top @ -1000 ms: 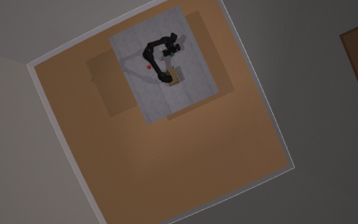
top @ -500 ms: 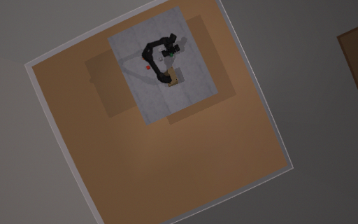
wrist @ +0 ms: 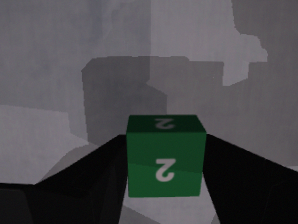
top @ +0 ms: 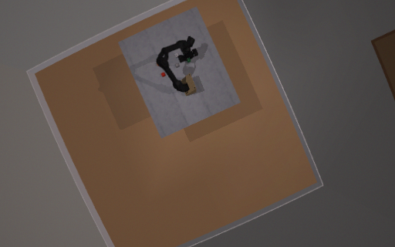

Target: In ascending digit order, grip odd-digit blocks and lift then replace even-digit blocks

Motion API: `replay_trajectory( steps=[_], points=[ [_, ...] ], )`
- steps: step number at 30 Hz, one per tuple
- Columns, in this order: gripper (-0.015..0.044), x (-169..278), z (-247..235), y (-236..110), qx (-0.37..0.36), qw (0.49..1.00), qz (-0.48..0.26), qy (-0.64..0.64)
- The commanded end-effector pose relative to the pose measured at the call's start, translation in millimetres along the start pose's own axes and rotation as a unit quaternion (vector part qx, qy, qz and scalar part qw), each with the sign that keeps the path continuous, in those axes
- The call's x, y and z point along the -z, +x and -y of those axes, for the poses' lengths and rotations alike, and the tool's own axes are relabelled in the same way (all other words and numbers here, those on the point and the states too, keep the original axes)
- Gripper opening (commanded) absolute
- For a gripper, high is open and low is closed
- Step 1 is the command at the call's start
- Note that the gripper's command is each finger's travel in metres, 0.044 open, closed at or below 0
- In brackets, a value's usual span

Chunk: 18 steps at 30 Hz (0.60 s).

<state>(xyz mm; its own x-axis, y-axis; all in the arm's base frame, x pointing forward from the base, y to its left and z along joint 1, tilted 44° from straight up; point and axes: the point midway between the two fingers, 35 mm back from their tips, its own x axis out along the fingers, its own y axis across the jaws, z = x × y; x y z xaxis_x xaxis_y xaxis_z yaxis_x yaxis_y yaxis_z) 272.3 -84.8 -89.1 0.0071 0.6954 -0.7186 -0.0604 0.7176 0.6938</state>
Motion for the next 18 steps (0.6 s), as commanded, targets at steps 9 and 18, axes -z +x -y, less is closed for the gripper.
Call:
replay_trajectory(
  steps=[9,18],
  points=[
    [0.0120,-2,1,1,0.003,1.000,0.001,-0.005],
    [0.0120,-1,1,13,0.003,1.000,0.001,-0.005]
  ],
)
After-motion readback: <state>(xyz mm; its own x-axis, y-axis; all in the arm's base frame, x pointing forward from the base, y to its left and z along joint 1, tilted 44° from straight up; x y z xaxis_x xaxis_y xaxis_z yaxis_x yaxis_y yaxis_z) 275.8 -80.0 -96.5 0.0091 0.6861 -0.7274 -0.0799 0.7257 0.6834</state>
